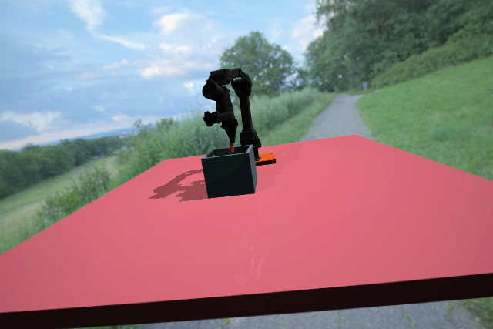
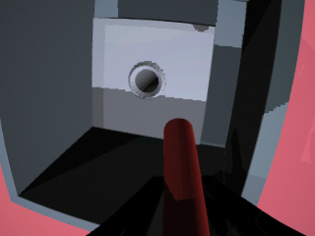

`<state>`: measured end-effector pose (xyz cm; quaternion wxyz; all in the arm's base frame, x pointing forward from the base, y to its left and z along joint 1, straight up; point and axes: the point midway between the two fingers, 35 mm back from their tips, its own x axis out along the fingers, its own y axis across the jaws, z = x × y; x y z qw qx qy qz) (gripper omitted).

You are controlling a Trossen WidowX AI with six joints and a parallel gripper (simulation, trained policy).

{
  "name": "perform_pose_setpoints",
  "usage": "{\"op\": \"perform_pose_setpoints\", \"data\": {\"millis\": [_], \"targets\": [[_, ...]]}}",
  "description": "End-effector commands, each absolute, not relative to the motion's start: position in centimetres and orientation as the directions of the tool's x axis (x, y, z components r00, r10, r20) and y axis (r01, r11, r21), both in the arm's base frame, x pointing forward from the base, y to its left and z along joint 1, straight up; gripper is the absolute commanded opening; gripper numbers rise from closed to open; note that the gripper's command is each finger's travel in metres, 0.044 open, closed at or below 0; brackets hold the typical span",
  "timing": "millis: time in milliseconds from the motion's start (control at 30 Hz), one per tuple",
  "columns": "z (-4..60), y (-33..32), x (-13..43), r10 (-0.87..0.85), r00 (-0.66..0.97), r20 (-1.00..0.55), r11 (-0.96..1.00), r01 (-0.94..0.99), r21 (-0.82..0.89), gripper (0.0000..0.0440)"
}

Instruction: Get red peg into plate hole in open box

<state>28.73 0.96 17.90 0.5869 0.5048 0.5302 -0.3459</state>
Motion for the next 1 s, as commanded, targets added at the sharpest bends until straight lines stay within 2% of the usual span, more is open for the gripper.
{"op": "perform_pose_setpoints", "data": {"millis": [0, 967], "targets": [[16.8, 0.7, 29.3, 0.138, 0.177, -0.975, 0.256, 0.944, 0.207, 0.0], [9.8, 1.1, 32.9, 0.204, 0.118, -0.972, 0.353, 0.917, 0.185, 0.0]]}}
